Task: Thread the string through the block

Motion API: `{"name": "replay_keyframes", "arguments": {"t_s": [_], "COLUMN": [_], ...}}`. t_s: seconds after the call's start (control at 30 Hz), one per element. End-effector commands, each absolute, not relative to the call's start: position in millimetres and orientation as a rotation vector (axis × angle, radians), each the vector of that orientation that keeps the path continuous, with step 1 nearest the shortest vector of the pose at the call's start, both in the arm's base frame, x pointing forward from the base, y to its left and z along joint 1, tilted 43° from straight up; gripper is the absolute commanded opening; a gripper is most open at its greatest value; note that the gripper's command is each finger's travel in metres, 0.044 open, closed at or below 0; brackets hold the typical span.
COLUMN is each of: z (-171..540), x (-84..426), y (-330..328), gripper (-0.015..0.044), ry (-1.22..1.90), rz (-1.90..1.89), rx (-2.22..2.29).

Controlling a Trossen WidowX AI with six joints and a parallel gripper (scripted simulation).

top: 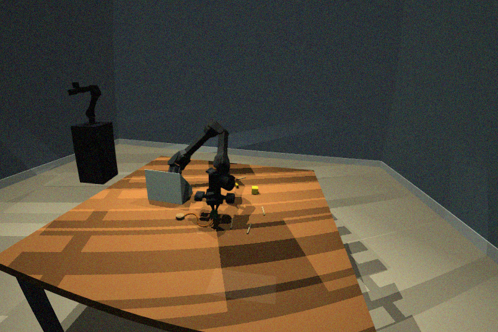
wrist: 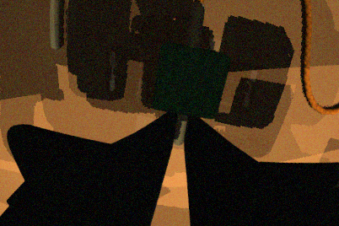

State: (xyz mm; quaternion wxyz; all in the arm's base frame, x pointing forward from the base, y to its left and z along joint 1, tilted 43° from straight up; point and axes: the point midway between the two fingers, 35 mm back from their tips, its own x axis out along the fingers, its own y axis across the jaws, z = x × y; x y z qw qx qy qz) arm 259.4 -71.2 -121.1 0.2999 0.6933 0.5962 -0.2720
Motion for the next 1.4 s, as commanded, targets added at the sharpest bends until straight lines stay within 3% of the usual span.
{"name": "replay_keyframes", "arguments": {"t_s": [0.0, 1.37], "z": [-121.0, -109.7], "x": [259.6, 261.5], "y": [-71.3, -56.6], "gripper": [0.0, 0.0], "ry": [1.581, 1.543], "rz": [-0.726, -0.797], "rx": [1.84, 1.832]}}
